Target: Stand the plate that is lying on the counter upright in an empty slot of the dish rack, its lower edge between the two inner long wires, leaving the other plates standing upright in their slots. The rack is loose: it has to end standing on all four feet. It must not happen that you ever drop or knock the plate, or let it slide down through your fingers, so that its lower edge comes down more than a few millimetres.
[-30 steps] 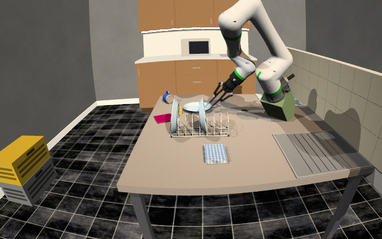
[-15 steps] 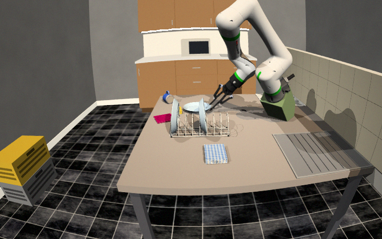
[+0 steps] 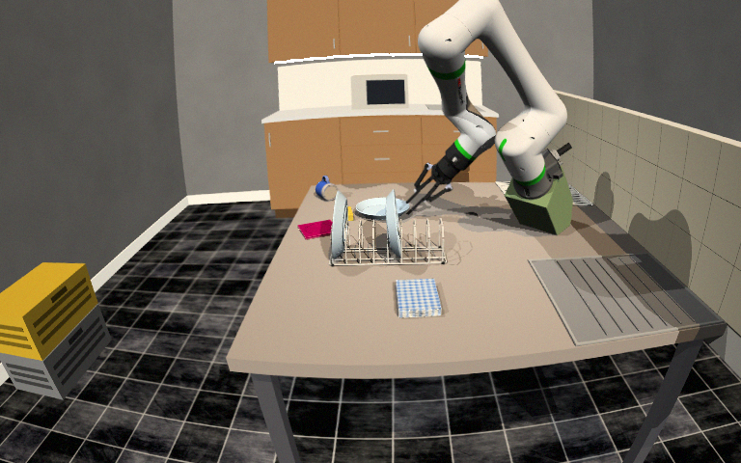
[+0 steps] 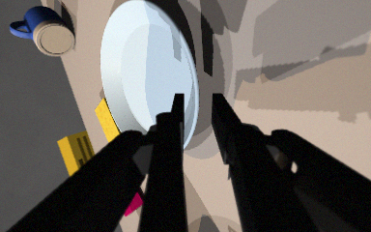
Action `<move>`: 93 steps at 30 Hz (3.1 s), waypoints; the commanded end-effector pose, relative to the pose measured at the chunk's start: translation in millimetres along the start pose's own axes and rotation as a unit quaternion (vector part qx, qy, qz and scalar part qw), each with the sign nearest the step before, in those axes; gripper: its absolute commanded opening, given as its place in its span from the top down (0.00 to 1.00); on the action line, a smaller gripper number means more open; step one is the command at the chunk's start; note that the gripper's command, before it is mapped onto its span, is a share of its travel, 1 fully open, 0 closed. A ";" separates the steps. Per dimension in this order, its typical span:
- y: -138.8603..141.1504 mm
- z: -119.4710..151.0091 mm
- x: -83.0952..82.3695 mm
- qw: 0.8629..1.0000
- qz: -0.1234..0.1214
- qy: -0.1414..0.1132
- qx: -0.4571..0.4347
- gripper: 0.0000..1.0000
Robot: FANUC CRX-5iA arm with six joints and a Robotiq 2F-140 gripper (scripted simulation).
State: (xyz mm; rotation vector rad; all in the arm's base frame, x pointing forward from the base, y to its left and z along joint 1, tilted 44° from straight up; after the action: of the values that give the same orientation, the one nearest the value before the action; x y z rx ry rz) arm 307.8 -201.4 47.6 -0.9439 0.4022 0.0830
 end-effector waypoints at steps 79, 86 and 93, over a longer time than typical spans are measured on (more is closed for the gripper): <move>-0.4 -0.4 12.0 1.000 0.000 0.000 0.000 0.76; -0.4 -0.4 14.9 1.000 0.000 0.000 0.000 0.76; -0.4 -0.4 19.2 1.000 0.000 0.000 0.000 0.76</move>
State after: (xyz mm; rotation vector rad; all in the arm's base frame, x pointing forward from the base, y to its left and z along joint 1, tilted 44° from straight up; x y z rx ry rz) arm 324.8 -203.4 40.8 -0.9438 0.4022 0.0830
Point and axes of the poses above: the point where the finger pads meet when closed, its own x axis out along the fingers, its own y axis across the jaws, z = x × y, the point moved 10 cm from there along -x, back along the fingers, and after that the axes turned 11 degrees about -x, right-handed, at the moved point
